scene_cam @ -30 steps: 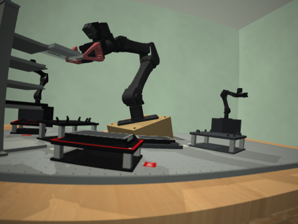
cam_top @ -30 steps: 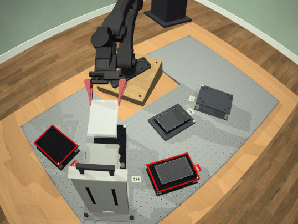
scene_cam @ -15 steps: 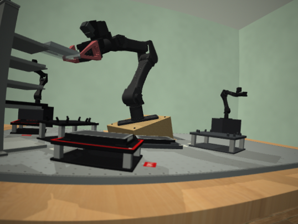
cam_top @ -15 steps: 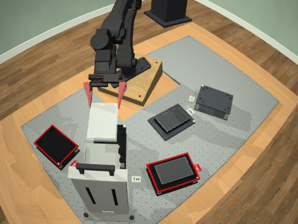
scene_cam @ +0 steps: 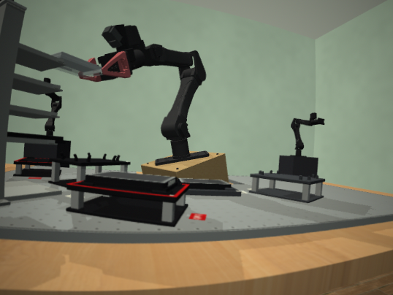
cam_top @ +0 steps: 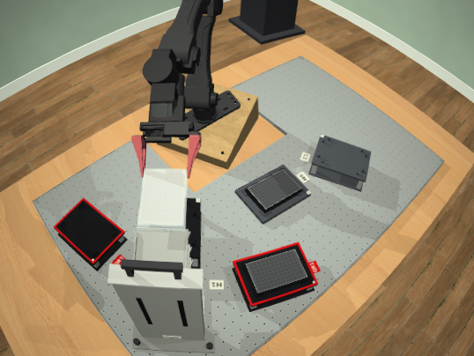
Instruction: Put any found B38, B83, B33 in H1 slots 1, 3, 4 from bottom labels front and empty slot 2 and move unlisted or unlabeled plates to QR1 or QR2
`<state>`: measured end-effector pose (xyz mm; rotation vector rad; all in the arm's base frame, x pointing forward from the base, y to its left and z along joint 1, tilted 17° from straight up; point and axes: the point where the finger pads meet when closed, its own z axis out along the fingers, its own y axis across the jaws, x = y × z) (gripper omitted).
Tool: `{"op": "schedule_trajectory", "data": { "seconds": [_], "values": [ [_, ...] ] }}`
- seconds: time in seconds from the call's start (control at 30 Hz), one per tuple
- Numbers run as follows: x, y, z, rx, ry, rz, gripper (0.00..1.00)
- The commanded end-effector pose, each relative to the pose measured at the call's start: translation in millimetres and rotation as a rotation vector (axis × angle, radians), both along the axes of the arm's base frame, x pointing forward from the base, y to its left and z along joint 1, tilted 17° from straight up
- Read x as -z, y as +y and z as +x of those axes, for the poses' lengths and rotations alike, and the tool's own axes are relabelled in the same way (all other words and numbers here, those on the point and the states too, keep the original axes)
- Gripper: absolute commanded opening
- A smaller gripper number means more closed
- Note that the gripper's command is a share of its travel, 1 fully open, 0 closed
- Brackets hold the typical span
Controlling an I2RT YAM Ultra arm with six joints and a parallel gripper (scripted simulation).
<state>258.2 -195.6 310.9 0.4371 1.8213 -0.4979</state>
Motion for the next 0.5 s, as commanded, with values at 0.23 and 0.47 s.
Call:
{"op": "schedule_trajectory", "data": {
  "seconds": [0.23, 0.47],
  "values": [
    [-10.9, 0.8, 0.8, -0.003, -0.024, -0.019, 0.86],
    [-9.5, 0.5, 1.1, -0.003, -0.024, -0.019, 0.86]
  ]
}}
